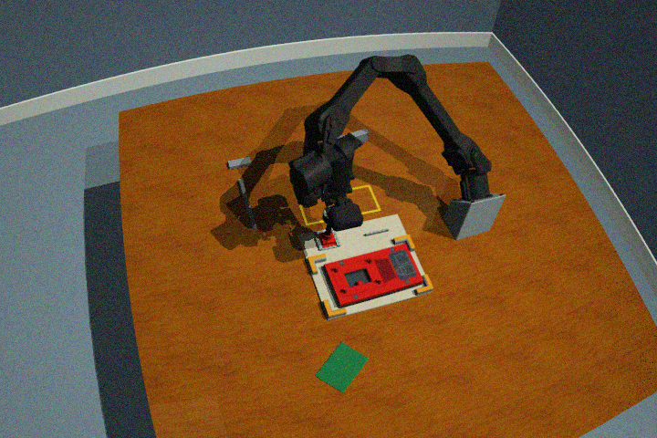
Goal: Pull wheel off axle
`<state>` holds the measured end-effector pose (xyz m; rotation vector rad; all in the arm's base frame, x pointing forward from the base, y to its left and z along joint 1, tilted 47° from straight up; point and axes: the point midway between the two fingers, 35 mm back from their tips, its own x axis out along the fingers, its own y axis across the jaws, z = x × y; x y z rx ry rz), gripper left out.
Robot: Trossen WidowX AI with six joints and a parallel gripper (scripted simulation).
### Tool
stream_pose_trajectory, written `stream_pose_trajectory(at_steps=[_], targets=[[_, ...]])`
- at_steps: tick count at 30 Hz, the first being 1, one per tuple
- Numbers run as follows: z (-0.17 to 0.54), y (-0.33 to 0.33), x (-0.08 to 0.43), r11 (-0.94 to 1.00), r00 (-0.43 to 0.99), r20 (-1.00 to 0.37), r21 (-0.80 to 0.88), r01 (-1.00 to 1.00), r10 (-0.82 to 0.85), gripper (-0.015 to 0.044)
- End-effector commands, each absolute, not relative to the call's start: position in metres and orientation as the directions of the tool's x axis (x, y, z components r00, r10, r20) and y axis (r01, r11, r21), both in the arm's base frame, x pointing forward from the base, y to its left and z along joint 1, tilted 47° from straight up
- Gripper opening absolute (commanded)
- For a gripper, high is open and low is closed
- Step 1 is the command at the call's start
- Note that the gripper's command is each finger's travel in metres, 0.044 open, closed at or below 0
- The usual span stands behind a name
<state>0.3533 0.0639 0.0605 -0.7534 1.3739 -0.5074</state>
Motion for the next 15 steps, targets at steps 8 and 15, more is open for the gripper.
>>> stream_pose_trajectory(at_steps=[8, 15], targets=[[0.078, 0.050, 0.346, 0.675, 0.150, -0.682, -0.731, -0.102, -0.716, 0.0000], [0.094, 0.034, 0.337, 0.671, 0.149, -0.679, -0.733, -0.107, -0.719, 0.0000]])
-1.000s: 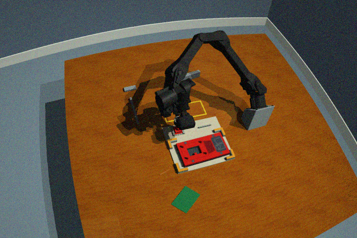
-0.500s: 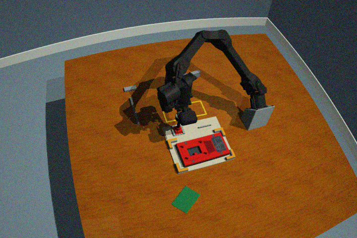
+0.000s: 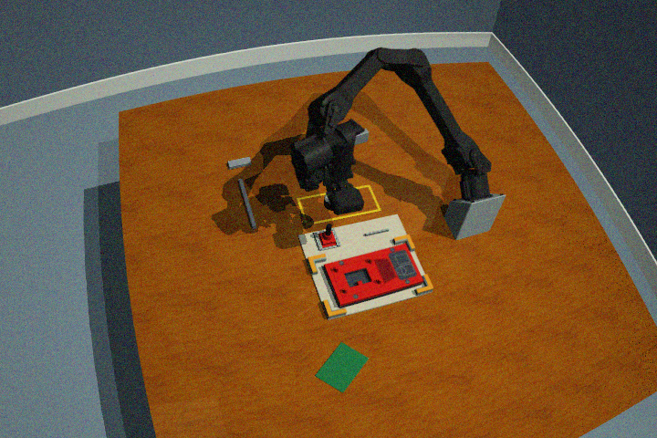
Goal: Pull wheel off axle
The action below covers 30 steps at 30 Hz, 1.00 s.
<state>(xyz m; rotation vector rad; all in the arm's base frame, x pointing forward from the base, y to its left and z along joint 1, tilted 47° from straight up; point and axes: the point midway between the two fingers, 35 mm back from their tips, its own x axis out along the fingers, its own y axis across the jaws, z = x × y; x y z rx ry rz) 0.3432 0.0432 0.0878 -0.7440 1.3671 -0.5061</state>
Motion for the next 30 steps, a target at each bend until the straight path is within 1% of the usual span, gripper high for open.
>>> stream_pose_trajectory(at_steps=[1, 20, 30], targets=[[0.096, 0.032, 0.335, 0.670, 0.149, -0.679, -0.734, -0.108, -0.719, 0.0000], [0.135, -0.004, 0.305, 0.676, 0.154, -0.682, -0.731, -0.095, -0.715, 0.0000], [0.126, -0.016, 0.306, 0.676, 0.155, -0.682, -0.731, -0.094, -0.715, 0.0000]])
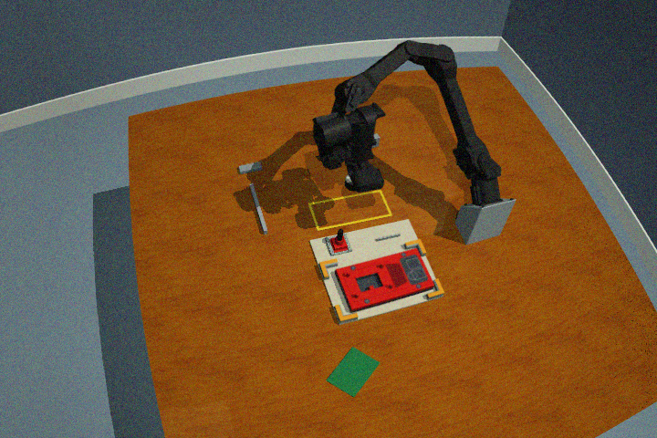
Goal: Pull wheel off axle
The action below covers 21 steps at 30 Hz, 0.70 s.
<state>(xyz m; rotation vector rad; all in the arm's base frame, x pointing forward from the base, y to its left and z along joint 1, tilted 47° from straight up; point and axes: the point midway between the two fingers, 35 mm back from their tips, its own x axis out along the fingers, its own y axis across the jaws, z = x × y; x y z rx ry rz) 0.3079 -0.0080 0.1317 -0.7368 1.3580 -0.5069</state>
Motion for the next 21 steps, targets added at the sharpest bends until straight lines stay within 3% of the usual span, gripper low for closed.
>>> stream_pose_trajectory(at_steps=[1, 21], targets=[[0.124, -0.018, 0.307, 0.676, 0.155, -0.682, -0.731, -0.094, -0.715, 0.0000], [0.068, -0.078, 0.320, 0.674, 0.156, -0.680, -0.732, -0.093, -0.717, 0.0000]])
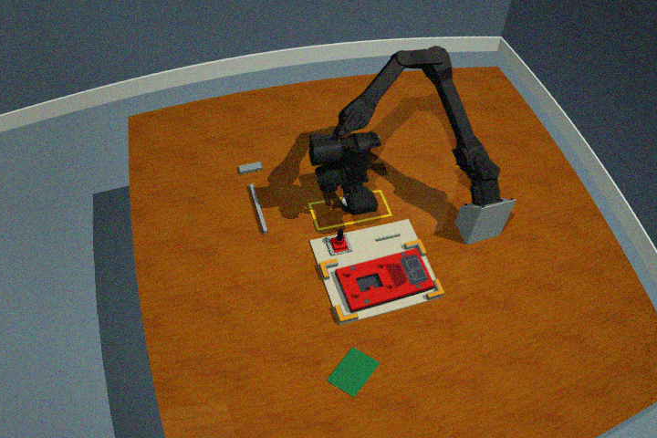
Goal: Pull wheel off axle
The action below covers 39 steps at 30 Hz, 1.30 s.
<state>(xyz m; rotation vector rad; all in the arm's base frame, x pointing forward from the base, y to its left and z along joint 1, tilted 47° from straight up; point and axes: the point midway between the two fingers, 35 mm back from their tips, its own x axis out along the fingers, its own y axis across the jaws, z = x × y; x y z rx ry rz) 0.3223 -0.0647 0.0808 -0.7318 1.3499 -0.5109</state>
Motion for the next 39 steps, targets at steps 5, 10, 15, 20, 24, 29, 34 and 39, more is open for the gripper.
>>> stream_pose_trajectory(at_steps=[5, 10, 15, 20, 24, 29, 34, 39], targets=[[0.066, -0.081, 0.320, 0.674, 0.156, -0.679, -0.733, -0.093, -0.717, 0.0000], [0.070, -0.077, 0.321, 0.678, 0.159, -0.681, -0.730, -0.082, -0.715, 0.0131], [0.070, -0.077, 0.321, 0.678, 0.159, -0.681, -0.730, -0.082, -0.715, 0.0263], [0.086, -0.059, 0.319, 0.679, 0.157, -0.683, -0.729, -0.087, -0.713, 0.0300], [0.109, -0.035, 0.313, 0.676, 0.155, -0.681, -0.731, -0.093, -0.715, 0.0300], [0.103, -0.036, 0.311, 0.677, 0.155, -0.685, -0.728, -0.105, -0.712, 0.0326], [0.104, -0.007, 0.267, 0.685, 0.153, -0.692, -0.721, -0.105, -0.705, 0.0440], [0.108, 0.009, 0.222, 0.678, 0.151, -0.684, -0.729, -0.098, -0.714, 0.0440]])
